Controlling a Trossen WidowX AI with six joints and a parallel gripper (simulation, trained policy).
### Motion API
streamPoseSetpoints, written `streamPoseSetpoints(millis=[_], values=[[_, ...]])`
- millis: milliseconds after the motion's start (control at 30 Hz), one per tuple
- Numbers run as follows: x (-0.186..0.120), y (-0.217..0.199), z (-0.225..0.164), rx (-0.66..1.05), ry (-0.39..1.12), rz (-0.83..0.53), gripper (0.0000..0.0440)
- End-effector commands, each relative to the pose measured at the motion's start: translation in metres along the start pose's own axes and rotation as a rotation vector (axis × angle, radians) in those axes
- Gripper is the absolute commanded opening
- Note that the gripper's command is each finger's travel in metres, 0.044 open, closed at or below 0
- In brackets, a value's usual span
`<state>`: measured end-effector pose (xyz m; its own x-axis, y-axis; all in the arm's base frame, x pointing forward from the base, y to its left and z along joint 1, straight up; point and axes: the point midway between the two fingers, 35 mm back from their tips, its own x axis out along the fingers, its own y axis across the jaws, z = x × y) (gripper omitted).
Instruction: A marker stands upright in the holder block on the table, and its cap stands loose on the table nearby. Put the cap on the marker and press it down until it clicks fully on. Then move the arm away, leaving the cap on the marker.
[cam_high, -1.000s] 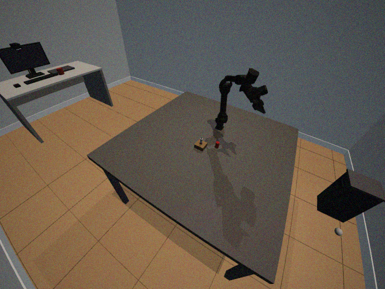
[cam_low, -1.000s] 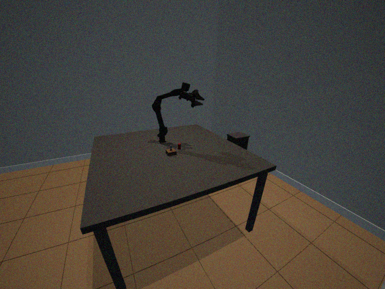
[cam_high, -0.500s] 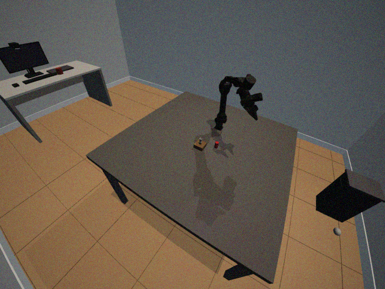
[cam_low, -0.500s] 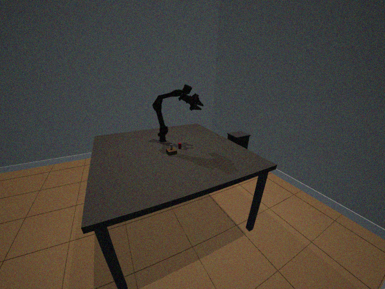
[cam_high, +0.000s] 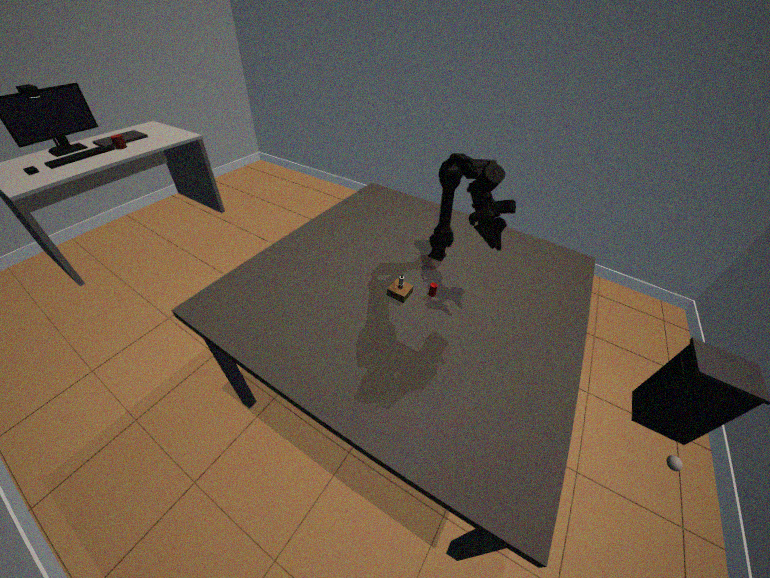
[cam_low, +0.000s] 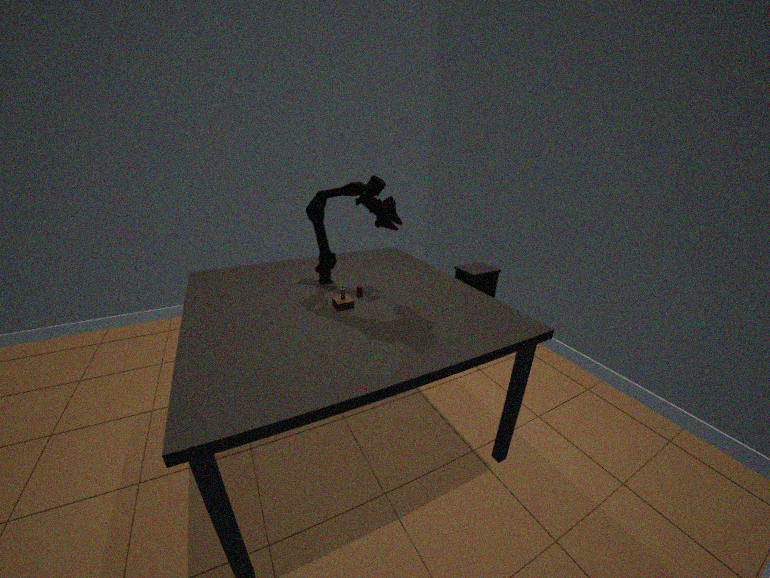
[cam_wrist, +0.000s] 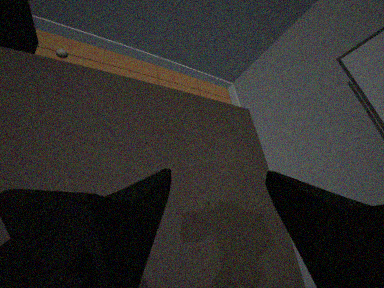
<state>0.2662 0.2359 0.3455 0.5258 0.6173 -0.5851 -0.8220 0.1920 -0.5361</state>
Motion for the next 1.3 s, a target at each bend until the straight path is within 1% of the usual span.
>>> streamPoseSetpoints(millis=[0, 600, 1267], values=[[0.004, 0.003, -0.012, 0.01, 0.036, 0.028, 0.0329], [0.014, 0.018, -0.067, 0.077, 0.208, 0.146, 0.0327], [0.017, 0.033, -0.125, 0.15, 0.389, 0.272, 0.0325]])
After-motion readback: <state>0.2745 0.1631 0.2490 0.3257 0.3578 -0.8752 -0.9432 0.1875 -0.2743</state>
